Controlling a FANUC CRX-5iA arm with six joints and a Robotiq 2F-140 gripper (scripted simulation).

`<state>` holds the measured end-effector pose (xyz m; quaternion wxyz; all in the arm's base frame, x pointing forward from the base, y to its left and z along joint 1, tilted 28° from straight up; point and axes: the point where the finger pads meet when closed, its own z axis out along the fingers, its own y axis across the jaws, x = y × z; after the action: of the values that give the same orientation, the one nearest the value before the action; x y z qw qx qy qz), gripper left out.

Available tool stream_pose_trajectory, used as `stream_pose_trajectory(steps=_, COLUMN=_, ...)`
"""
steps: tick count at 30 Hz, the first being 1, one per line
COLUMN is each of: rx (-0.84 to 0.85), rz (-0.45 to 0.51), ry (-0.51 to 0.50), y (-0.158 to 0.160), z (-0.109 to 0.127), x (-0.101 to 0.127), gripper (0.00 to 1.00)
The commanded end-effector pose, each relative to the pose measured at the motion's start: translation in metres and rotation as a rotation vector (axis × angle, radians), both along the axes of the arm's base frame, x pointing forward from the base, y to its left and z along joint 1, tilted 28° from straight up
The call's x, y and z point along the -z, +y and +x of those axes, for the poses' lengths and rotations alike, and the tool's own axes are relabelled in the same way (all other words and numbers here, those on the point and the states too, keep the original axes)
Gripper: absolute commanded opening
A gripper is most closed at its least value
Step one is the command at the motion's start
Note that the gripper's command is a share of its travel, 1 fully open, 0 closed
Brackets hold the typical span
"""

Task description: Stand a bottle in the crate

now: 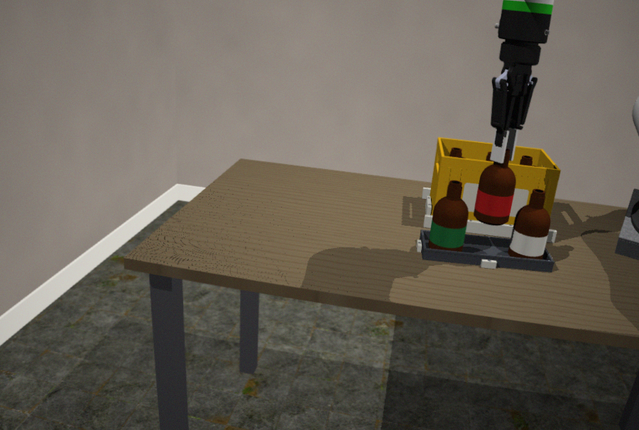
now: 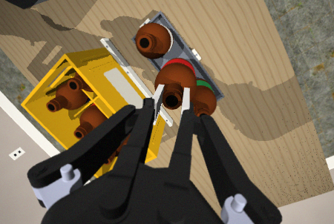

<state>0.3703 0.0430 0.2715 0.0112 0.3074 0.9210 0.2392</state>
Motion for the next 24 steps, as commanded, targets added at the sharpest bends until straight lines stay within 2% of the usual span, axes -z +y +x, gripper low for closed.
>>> stream_pose_trajectory(steps=1, rx=0.000, rz=0.000, ry=0.000, y=0.000, z=0.000, x=0.000, gripper=0.00)
stream_pose_trajectory(steps=24, rx=0.000, rz=0.000, ry=0.000, y=-0.006, z=-0.002, x=-0.012, gripper=0.00)
